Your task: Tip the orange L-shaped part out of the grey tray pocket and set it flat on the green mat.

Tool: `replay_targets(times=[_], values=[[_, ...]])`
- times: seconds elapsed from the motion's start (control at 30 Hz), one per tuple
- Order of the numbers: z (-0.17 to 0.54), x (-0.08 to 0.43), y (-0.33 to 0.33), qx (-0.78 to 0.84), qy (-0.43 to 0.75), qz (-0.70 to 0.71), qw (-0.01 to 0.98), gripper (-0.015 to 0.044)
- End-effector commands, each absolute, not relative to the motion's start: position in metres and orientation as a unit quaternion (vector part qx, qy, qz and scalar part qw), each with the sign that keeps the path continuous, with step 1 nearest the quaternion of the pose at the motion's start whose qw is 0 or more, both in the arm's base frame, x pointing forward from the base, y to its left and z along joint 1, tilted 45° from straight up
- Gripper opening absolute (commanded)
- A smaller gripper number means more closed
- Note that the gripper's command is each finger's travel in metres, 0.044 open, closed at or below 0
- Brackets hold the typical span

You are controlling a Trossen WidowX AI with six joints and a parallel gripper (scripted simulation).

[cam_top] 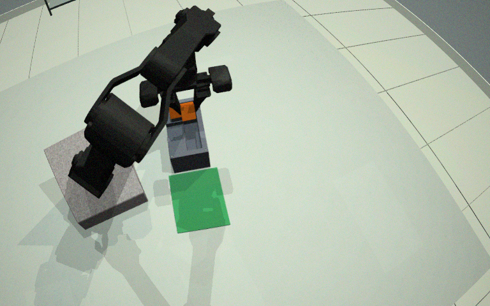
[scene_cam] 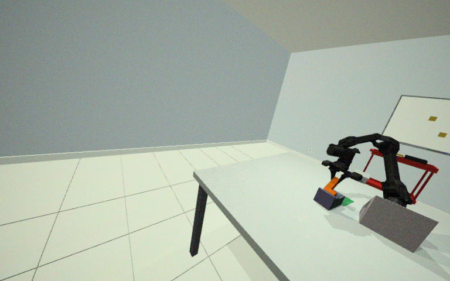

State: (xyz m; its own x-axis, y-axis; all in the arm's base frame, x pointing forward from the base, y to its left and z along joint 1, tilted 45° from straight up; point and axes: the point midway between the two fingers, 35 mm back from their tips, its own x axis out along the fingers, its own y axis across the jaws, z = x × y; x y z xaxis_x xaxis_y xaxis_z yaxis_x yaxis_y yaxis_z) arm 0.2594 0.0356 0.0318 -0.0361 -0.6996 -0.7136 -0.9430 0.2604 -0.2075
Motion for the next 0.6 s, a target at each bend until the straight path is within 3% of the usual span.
replay_targets(times=[0.0, 0.57], values=[[0.037, 0.261, 0.041, -0.584, 0.7, 0.162, 0.377, 0.0], [0.049, 0.26, 0.047, -0.584, 0.7, 0.163, 0.377, 0.0]])
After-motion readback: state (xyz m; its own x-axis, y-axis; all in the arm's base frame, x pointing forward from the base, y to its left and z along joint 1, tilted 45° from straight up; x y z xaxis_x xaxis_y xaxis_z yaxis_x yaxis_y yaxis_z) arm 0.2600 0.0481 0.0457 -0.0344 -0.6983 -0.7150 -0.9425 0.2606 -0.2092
